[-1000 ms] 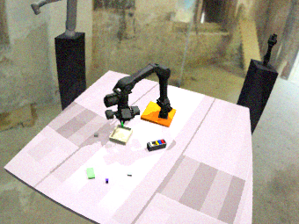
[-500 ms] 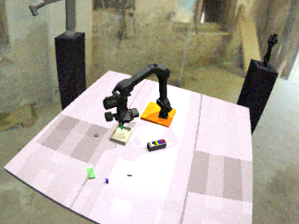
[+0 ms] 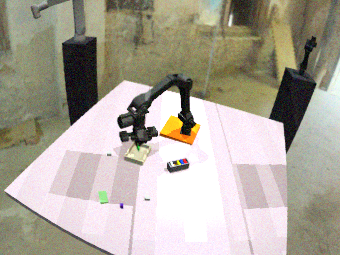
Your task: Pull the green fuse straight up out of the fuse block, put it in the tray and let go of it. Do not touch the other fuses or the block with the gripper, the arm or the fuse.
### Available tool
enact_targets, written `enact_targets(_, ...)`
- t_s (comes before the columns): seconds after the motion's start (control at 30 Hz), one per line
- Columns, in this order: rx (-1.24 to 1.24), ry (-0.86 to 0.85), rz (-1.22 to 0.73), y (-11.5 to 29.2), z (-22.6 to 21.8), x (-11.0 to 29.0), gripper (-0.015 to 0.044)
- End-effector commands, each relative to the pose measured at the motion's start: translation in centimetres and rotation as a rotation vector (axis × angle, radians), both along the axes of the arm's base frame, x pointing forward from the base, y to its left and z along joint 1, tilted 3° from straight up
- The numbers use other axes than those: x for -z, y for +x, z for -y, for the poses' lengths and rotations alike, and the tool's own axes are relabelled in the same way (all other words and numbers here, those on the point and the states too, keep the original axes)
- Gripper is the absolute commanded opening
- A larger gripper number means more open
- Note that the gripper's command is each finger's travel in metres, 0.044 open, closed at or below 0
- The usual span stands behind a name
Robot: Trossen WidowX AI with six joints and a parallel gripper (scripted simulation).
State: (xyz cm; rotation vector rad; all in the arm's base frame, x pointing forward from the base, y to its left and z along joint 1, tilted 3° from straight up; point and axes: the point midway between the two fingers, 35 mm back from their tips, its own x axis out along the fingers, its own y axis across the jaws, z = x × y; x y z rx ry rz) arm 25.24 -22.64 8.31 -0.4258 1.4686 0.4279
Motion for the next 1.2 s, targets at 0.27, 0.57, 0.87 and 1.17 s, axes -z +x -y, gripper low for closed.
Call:
enact_targets(0.27,0.0,-0.001,0.001,0.0,0.0,-0.1,0.0289)
enact_targets(0.57,0.0,0.003,0.002,-0.2,0.0,-3.8,0.033)
enact_targets(0.87,0.003,0.002,-0.002,-0.2,0.0,-3.6,0.033)
enact_targets(1.17,0.003,0.002,-0.002,-0.2,0.0,-3.6,0.033)
